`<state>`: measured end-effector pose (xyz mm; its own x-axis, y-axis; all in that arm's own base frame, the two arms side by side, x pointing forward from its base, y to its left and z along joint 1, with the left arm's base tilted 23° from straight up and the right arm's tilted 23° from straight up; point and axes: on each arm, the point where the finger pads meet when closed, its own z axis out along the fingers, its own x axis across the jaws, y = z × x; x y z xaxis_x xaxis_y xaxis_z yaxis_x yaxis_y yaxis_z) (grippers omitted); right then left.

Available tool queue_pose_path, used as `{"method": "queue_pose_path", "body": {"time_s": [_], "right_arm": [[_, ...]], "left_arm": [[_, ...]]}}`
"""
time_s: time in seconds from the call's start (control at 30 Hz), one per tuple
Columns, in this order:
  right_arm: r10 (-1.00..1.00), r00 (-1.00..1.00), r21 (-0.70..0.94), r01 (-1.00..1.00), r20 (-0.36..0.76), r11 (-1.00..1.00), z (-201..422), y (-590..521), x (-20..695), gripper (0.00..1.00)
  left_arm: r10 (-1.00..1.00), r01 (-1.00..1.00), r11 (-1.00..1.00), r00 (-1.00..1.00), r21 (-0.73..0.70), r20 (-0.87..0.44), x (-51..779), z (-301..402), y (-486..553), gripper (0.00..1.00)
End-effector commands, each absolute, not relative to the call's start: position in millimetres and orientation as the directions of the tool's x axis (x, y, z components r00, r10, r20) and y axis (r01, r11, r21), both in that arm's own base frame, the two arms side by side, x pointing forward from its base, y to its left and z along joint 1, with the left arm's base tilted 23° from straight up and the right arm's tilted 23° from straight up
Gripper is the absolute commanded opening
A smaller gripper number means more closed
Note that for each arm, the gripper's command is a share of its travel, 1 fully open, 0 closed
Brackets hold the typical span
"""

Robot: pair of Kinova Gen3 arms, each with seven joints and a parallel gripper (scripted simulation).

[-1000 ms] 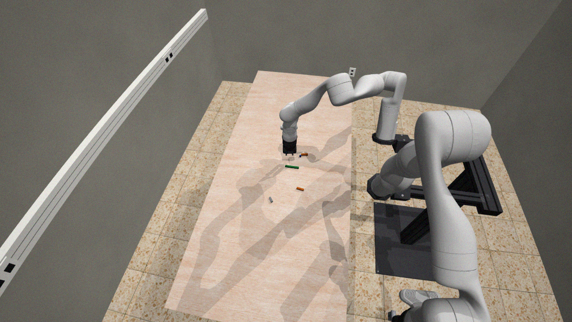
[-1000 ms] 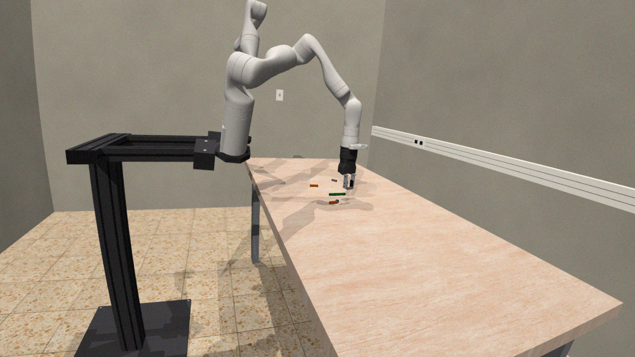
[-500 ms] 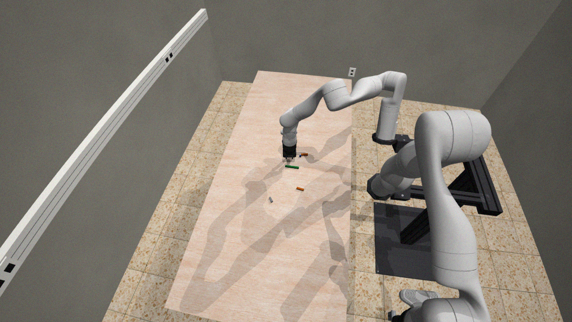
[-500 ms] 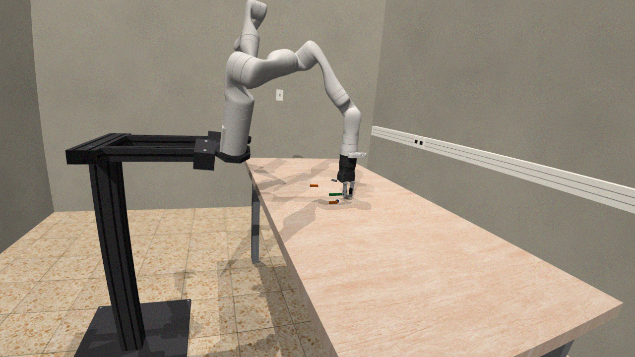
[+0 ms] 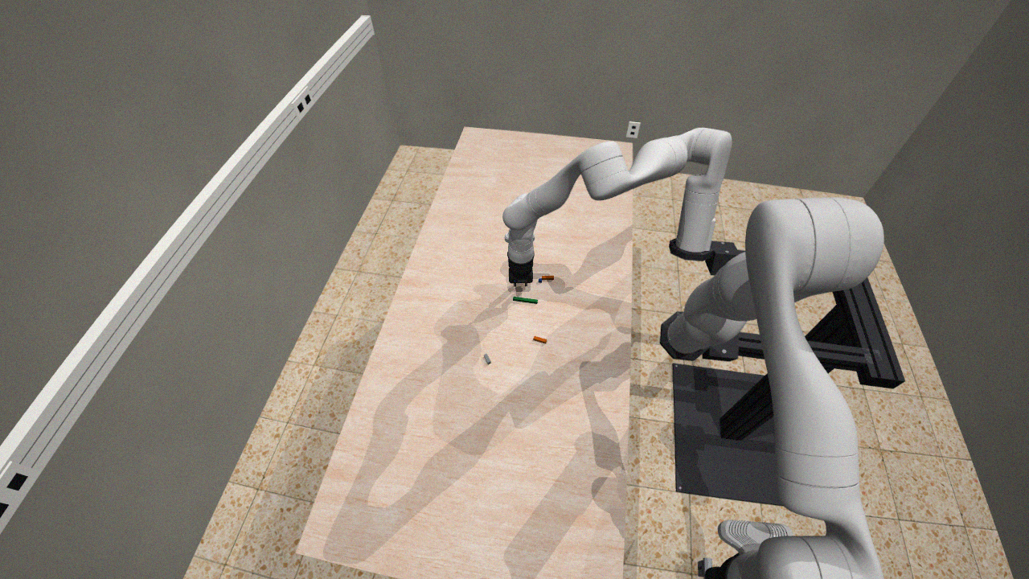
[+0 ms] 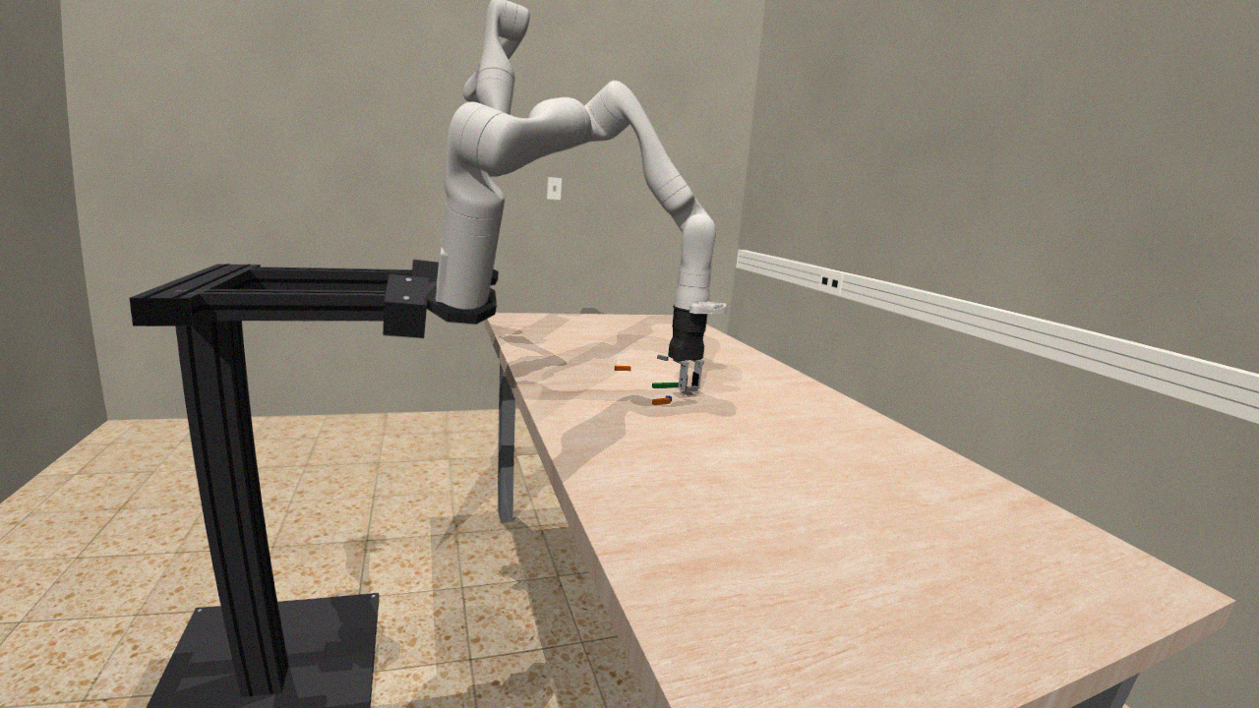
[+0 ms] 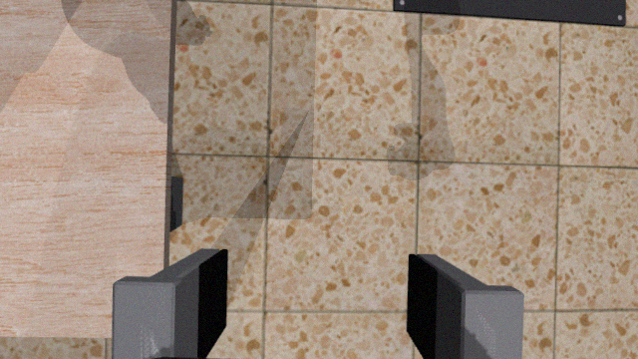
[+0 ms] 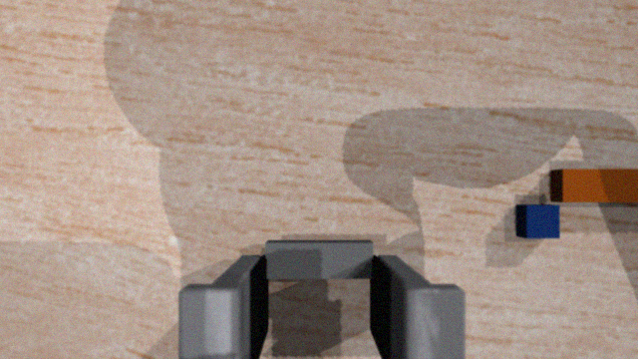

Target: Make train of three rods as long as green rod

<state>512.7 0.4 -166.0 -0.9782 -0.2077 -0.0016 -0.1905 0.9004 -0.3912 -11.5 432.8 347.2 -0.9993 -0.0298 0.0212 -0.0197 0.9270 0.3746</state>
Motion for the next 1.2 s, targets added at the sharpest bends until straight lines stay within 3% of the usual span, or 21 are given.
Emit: {"method": "queue_pose_path", "body": {"time_s": [0.0,1.17], "right_arm": [[-0.208,-0.978,-0.391,-0.191,-0.003,0.901,-165.2,1.1,513.5,0.57],[-0.208,-0.978,-0.391,-0.191,-0.003,0.901,-173.2,-2.2,514.2,0.57]], "left_arm": [[-0.030,-0.020,0.926,-0.999,0.376,0.021,-11.7,347.9,432.9,1.00],[-0.030,-0.020,0.926,-0.999,0.376,0.021,-11.7,347.9,432.9,1.00]]}}
